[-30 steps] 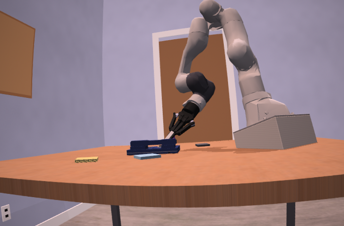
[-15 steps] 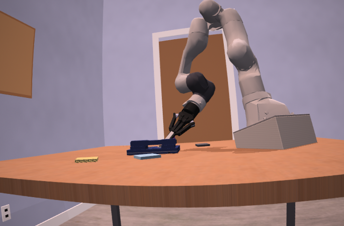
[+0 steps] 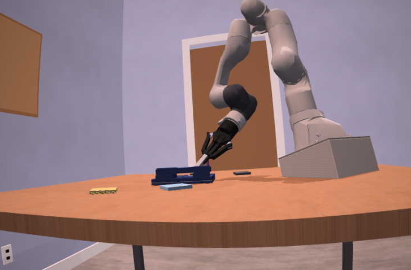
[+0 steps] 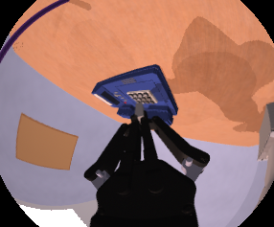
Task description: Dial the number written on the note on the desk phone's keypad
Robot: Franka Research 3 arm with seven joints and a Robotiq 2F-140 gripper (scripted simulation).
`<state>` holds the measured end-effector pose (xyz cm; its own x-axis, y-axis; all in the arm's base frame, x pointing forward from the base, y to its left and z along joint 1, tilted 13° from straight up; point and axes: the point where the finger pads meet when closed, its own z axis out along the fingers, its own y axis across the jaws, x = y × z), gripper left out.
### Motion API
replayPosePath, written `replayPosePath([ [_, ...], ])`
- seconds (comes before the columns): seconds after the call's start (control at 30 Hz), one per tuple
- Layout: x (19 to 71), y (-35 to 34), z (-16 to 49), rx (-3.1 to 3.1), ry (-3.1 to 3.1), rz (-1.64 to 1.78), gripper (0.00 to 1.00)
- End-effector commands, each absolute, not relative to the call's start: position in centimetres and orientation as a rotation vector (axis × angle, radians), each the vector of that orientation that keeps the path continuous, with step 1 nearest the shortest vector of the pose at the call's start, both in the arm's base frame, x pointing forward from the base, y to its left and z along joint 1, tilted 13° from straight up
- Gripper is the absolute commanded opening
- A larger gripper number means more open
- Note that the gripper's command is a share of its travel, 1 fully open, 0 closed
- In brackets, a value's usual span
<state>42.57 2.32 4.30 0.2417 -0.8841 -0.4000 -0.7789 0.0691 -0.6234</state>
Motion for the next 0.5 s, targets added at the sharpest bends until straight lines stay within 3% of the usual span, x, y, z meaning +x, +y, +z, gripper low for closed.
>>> replayPosePath([
  [0.0, 42.4, 2.4, 4.3, -1.715, 1.559, -0.157, 0.0],
  [0.47, 42.7, 1.1, 4.5, -1.715, 1.559, -0.157, 0.0],
])
